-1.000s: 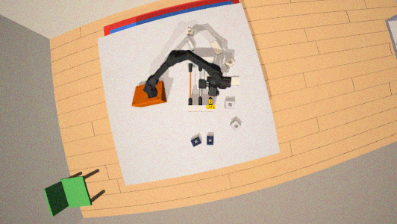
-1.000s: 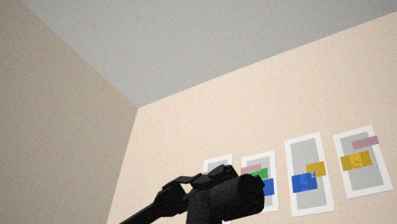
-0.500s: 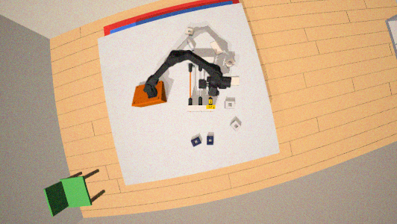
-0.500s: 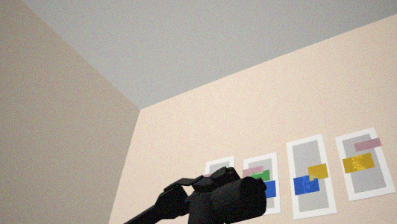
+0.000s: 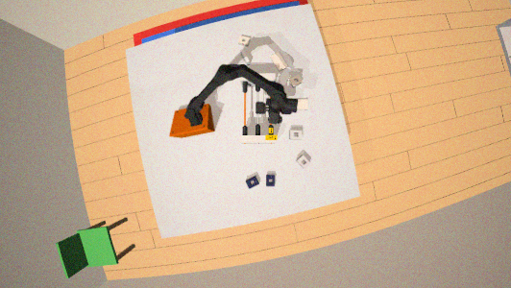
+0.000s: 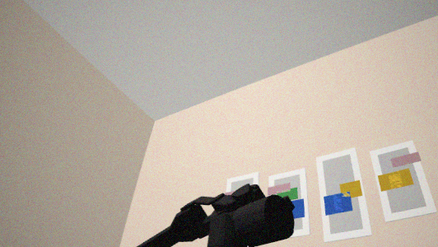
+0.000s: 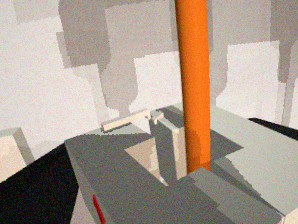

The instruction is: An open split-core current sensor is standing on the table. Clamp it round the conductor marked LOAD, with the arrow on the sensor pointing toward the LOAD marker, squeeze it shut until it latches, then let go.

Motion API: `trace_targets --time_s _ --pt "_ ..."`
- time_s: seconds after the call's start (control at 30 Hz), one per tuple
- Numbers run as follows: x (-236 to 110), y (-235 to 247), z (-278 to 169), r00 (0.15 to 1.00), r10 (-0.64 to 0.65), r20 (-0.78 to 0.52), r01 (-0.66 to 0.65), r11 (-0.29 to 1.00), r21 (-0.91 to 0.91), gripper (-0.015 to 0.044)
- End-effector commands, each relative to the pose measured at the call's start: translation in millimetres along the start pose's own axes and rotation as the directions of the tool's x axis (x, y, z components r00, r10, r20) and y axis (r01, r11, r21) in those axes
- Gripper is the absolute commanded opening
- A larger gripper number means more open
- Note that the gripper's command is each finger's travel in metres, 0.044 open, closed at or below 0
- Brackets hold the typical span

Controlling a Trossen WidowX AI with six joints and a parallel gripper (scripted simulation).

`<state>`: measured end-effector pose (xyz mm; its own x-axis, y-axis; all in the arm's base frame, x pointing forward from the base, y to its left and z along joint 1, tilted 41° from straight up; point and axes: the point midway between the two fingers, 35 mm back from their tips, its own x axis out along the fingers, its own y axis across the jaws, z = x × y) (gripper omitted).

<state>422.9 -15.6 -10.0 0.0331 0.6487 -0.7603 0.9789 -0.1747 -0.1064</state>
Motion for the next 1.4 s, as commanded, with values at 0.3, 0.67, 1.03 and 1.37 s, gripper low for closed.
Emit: trace_targets --time_s 0.3,0.67,1.03,1.37 --pt "-5.8 2.8 -0.5 1.000 0.015 -0.005 -0.015 1.000 -0.008 0.0000" --pt "0.0 0.0 0.0 1.000 0.000 0.000 0.000 1.000 0.000 0.0000" --pt "0.0 0.0 0.0 1.000 0.000 0.000 0.000 1.000 0.000 0.0000" --pt "0.0 0.0 0.0 1.000 0.000 0.000 0.000 1.000 0.000 0.0000"
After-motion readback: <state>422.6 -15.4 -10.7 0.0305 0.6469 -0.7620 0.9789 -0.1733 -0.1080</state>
